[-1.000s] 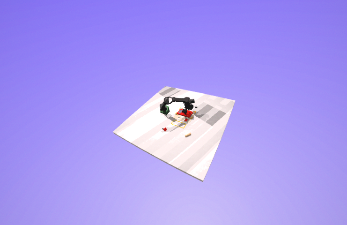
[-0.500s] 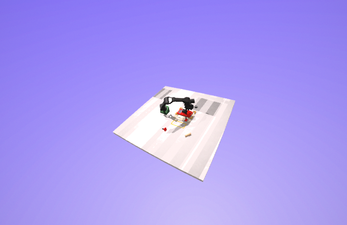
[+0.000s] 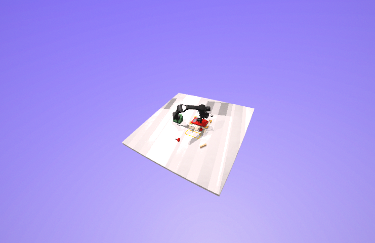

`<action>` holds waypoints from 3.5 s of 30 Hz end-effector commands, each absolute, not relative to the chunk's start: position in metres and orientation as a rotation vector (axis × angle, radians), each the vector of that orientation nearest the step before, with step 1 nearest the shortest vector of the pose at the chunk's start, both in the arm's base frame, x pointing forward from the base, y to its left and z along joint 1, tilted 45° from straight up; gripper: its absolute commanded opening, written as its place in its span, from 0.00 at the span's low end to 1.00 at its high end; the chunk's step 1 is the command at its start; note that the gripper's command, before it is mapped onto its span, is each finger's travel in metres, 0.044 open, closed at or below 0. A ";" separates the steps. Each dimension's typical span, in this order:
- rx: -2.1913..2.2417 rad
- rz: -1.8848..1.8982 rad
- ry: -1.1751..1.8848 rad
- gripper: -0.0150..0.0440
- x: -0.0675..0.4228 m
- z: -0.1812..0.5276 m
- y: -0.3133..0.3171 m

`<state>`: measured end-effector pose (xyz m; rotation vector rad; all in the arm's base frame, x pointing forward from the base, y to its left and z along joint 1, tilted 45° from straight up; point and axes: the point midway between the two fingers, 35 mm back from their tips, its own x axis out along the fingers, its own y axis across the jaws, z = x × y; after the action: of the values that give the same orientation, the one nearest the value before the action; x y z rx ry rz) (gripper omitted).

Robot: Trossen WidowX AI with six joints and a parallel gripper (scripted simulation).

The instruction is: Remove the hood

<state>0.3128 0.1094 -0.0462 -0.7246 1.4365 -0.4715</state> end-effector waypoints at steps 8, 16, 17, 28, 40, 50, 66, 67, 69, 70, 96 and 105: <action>-0.715 -0.465 1.431 0.25 0.313 -0.039 0.118; -0.715 -0.465 1.432 0.25 0.313 -0.035 0.122; -0.715 -0.465 1.432 0.25 0.313 -0.035 0.123; -0.715 -0.465 1.432 0.25 0.311 -0.029 0.128; -0.714 -0.463 1.433 0.25 0.310 -0.013 0.144; -0.727 -0.469 1.439 0.25 0.307 -0.004 0.150; -0.720 -0.457 1.441 0.25 0.319 0.041 0.115; -0.719 -0.457 1.440 0.25 0.320 0.043 0.112; -0.719 -0.456 1.440 0.25 0.321 0.049 0.107; -0.718 -0.456 1.440 0.25 0.321 0.052 0.105; -0.719 -0.461 1.436 0.25 0.317 0.119 0.038; -0.722 -0.468 1.434 0.25 0.310 0.140 0.014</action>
<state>0.3149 0.0244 0.1303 -0.7139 1.4375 -0.4643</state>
